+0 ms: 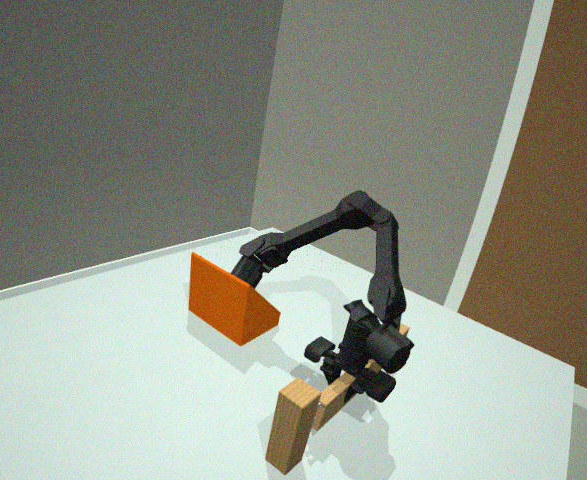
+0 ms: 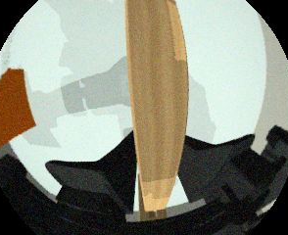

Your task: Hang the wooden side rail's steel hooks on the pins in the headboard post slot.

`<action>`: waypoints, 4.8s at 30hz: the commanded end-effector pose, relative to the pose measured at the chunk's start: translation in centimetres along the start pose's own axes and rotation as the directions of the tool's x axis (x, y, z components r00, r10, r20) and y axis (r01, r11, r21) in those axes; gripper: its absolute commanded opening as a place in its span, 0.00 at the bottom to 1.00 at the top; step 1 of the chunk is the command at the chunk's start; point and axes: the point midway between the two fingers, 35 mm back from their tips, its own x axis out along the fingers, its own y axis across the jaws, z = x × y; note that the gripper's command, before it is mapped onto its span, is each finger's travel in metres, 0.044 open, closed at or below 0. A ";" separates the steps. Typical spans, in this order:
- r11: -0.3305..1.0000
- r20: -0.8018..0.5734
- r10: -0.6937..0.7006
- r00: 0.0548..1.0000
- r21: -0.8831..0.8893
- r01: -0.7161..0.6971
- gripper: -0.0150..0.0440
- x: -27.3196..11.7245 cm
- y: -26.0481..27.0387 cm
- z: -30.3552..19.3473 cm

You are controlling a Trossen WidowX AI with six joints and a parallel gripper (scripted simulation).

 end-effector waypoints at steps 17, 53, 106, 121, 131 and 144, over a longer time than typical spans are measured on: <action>1.000 -0.004 -0.007 1.000 0.001 0.007 0.25 -0.1 0.0 -0.5; 1.000 -0.004 -0.007 1.000 0.001 0.007 0.25 -0.1 0.1 -0.9; 1.000 -0.005 -0.007 1.000 0.001 0.007 0.25 -0.2 0.1 -1.4; 1.000 -0.005 -0.007 1.000 0.001 0.007 0.25 -0.3 0.1 -1.6; 1.000 -0.005 -0.007 1.000 0.001 0.007 0.25 -0.2 0.1 -1.7; 1.000 -0.005 -0.007 1.000 0.001 0.007 0.25 -0.2 0.0 -1.8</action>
